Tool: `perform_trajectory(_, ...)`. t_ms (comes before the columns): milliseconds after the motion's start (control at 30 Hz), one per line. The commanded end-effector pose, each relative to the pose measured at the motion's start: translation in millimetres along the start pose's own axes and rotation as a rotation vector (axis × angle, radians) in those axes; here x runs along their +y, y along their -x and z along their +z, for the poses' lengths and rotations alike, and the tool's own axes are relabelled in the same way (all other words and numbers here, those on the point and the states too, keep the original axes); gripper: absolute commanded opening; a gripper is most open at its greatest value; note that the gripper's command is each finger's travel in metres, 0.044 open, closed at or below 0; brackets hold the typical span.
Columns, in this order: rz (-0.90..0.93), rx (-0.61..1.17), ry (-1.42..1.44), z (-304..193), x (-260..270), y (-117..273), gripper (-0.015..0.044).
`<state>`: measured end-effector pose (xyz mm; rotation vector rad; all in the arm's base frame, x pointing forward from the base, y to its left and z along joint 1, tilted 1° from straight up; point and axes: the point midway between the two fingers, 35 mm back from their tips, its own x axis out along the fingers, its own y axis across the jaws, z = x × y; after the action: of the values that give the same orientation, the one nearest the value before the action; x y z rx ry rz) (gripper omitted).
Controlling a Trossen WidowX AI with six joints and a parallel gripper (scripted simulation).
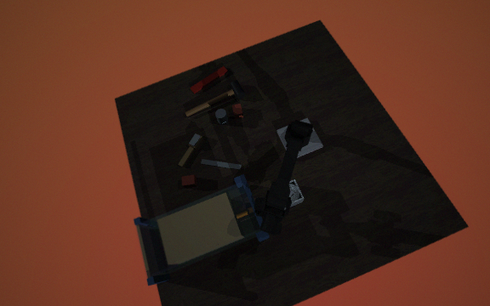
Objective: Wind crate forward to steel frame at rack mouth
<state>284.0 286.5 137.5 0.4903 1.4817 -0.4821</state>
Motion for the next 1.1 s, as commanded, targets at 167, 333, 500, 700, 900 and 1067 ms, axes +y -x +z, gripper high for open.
perform_trajectory(167, 0.016, 0.036, 0.036, -35, 10, 1, 0.0000)
perform_trajectory(333, 0.016, 0.037, 0.036, -43, 10, 1, 0.0000)
perform_trajectory(500, 0.016, 0.037, 0.036, -50, 10, 1, 0.0000)
perform_trajectory(700, 0.016, 0.038, 0.036, -59, 10, 1, 0.0000)
perform_trajectory(900, 0.016, 0.039, 0.036, -68, 8, 2, 0.0000)
perform_trajectory(1067, 0.016, 0.039, 0.036, -76, 6, 2, 0.0000)
